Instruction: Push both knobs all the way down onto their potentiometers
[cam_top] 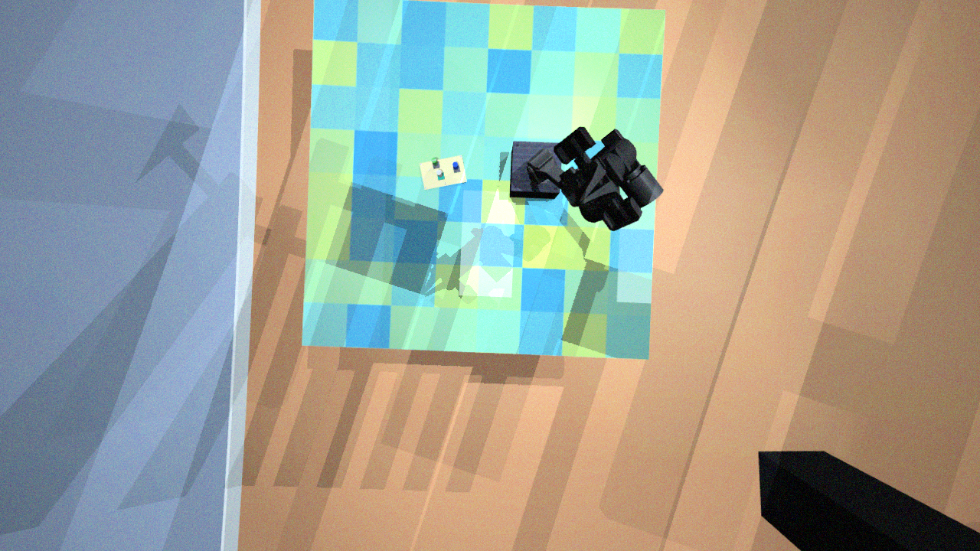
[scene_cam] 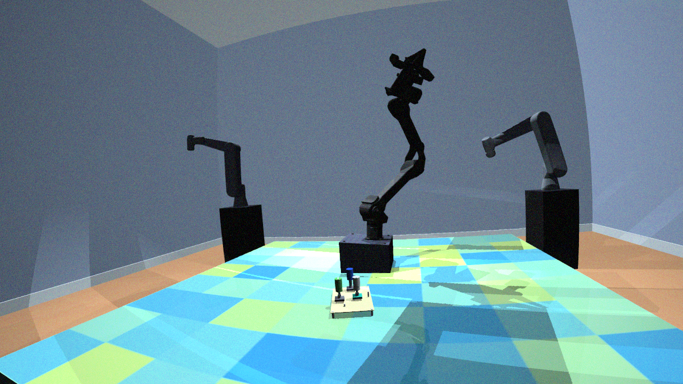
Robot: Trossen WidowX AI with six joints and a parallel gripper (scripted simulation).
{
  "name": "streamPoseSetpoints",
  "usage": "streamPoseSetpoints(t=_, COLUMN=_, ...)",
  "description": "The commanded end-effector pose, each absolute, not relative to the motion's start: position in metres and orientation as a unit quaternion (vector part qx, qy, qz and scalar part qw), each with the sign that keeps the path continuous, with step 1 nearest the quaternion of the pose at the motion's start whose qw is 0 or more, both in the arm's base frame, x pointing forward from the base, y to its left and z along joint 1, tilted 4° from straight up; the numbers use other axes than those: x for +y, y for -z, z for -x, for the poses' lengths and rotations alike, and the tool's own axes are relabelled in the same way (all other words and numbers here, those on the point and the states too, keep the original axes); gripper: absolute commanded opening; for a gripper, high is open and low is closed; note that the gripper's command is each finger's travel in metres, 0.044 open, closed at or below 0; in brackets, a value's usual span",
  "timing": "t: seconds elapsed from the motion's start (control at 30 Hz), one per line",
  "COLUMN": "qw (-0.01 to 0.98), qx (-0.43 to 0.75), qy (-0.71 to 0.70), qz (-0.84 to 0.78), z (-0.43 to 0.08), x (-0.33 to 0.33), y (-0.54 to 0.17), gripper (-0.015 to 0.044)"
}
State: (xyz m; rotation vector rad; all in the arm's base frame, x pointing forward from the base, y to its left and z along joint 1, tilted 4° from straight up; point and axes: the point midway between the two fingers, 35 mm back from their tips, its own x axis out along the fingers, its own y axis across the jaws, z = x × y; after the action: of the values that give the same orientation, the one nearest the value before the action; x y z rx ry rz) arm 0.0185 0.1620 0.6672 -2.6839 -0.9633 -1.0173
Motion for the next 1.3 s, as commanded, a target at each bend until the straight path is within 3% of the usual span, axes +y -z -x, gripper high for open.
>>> streamPoseSetpoints(t=0.0, qw=0.126, qx=-0.323, qy=0.322, qz=0.881, z=-0.033, x=0.139, y=-0.673, gripper=0.0000)
streamPoseSetpoints(t=1.27, qw=0.681, qx=-0.290, qy=0.146, qz=0.656, z=-0.184, x=-0.026, y=-0.648, gripper=0.0000)
